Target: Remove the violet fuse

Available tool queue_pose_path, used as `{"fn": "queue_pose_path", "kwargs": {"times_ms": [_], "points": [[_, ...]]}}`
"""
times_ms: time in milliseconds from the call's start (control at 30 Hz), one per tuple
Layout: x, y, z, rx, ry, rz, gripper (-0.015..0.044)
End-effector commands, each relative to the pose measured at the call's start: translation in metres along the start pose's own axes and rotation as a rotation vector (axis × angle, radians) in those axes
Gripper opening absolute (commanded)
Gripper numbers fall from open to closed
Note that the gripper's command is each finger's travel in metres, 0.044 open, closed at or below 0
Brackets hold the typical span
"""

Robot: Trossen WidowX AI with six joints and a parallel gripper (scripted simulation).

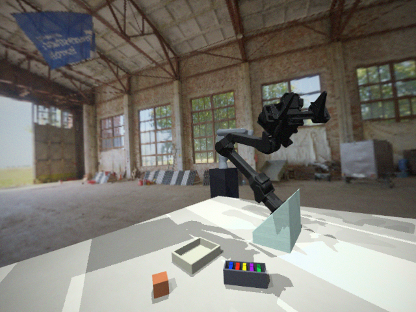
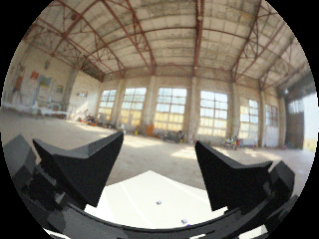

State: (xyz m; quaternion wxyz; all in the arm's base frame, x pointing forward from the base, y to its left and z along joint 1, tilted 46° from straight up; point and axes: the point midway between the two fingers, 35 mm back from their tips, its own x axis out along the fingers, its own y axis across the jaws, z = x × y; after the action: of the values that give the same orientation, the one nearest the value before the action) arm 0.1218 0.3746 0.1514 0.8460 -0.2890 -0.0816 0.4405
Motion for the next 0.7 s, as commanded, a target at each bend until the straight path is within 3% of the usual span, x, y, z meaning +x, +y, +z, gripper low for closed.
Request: {"fn": "queue_pose_path", "kwargs": {"times_ms": [0, 133, 400, 667], "points": [[0.001, 0.0, -0.001, -0.001, 0.005, -0.001, 0.0374], [0.014, -0.012, -0.031, -0.015, 0.127, -0.026, 0.0269], [0.029, -0.058, -0.148, -0.024, 0.608, -0.105, 0.0066], [-0.006, -0.1, -0.245, 0.021, 1.099, -0.161, 0.0066]]}}
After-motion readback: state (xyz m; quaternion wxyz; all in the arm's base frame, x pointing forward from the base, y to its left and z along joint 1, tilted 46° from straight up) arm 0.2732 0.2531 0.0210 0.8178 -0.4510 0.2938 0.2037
